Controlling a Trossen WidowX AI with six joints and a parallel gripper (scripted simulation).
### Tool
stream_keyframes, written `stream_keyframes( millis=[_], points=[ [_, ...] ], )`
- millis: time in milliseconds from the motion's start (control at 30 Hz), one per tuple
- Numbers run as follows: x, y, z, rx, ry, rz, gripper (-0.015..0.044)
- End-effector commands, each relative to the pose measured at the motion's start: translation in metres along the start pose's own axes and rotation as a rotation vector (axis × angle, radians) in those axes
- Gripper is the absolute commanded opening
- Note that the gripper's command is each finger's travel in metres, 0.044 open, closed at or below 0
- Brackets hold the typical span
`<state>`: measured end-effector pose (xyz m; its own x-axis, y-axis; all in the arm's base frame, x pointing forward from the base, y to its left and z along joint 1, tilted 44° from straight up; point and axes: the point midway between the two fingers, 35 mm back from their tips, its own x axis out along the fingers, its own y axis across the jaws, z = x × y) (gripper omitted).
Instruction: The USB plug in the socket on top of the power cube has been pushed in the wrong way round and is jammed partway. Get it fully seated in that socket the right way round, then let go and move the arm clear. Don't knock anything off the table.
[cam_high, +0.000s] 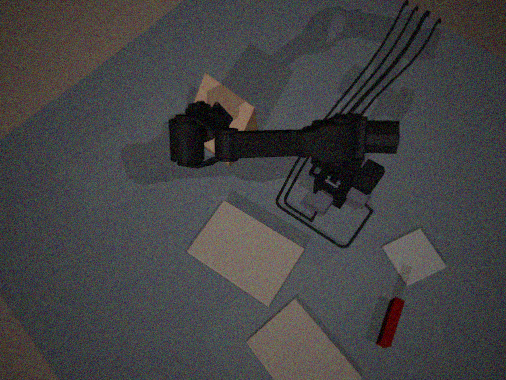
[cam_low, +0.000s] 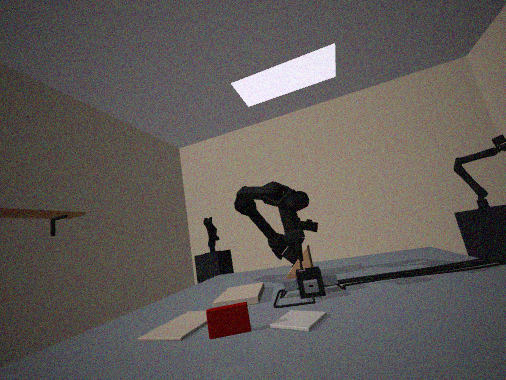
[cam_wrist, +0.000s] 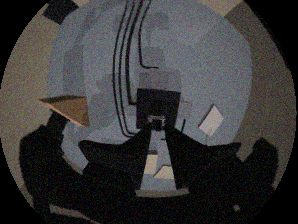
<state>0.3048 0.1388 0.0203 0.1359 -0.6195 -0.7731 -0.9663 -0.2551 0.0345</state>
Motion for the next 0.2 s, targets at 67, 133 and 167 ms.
stream_keyframes(
  millis=[67,133,167],
  points=[
    [-0.0058,-0.0003,0.0005,0.005,-0.002,0.000,0.0095],
    [-0.0078,-0.0003,0.0007,0.005,-0.002,0.000,0.0095],
    [-0.0087,-0.0003,0.0008,0.005,-0.002,0.000,0.0095]
  ],
)
